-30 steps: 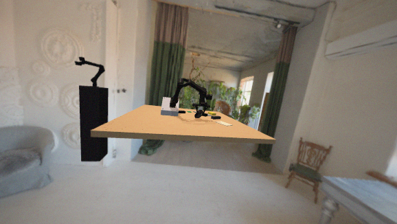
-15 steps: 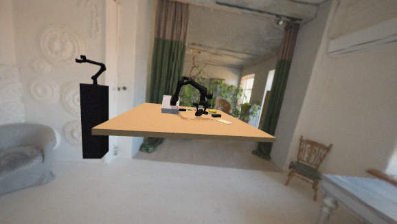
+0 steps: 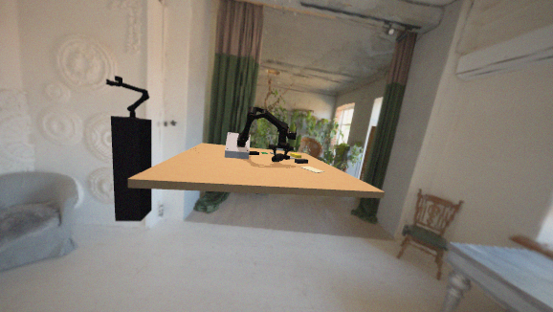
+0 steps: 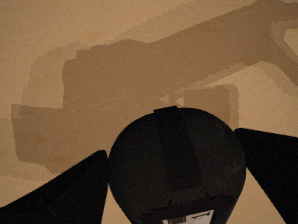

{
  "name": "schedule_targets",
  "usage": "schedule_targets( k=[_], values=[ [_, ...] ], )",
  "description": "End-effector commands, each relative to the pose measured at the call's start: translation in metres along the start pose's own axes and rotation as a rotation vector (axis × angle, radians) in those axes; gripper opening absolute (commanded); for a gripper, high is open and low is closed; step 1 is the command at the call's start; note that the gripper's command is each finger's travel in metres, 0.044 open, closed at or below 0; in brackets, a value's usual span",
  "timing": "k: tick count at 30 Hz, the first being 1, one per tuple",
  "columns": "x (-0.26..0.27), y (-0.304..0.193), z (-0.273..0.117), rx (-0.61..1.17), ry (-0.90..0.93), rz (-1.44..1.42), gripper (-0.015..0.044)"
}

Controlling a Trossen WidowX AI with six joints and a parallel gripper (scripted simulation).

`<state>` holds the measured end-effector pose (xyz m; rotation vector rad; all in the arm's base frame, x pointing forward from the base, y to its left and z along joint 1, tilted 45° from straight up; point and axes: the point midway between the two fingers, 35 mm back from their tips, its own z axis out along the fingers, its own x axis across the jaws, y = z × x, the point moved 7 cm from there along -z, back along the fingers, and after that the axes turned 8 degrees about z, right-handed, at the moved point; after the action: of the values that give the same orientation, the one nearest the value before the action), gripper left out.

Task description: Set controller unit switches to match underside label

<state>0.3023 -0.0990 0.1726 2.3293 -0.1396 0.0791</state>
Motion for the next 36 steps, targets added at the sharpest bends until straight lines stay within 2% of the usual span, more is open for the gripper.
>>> schedule_targets(
  k=[1, 36],
  values=[
    [-0.002, -0.002, 0.004, 0.012, -0.006, -0.018, 0.0338],
    [-0.001, 0.007, 0.03, 0.01, -0.005, -0.018, 0.0338]
  ],
)
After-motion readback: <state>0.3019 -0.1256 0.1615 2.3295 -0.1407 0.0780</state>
